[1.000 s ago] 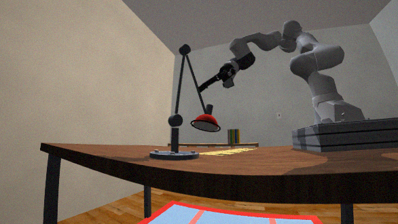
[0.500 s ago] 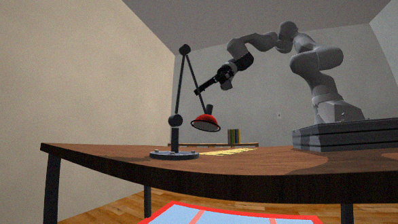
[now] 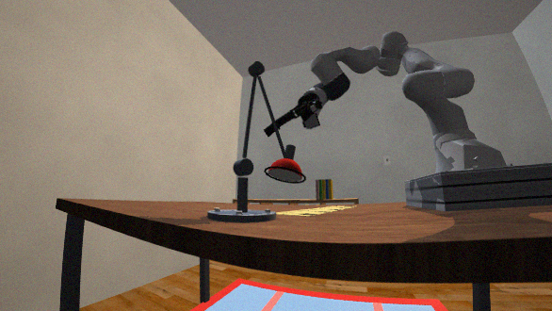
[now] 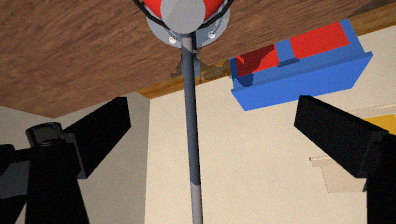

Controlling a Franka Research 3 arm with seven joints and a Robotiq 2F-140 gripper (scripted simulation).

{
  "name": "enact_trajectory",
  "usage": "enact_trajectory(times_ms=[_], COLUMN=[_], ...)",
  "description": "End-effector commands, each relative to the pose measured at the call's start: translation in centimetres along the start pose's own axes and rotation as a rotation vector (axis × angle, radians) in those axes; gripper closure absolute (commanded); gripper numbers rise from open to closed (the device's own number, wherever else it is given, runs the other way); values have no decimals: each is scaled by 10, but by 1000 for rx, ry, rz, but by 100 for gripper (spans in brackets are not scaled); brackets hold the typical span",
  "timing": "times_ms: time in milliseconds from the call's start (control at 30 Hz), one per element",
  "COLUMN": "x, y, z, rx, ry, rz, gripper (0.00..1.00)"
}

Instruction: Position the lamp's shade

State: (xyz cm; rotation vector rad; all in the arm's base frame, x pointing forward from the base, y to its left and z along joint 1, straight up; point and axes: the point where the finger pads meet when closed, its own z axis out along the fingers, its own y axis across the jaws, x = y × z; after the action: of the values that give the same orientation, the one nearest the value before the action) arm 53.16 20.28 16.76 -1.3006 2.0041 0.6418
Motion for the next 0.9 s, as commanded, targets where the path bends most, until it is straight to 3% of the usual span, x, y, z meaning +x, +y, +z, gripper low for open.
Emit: enact_trajectory(times_ms=[0, 133, 767, 800, 867], x=[-1, -1, -2, -2, -2], y=[-4, -2, -18, -18, -17], z=[8, 18, 21, 21, 21], rx=[10, 4, 37, 37, 35], ry=[-3, -2, -10, -10, -10], rz=[-16, -18, -42, -41, -38], gripper=[0, 0, 0, 90, 90])
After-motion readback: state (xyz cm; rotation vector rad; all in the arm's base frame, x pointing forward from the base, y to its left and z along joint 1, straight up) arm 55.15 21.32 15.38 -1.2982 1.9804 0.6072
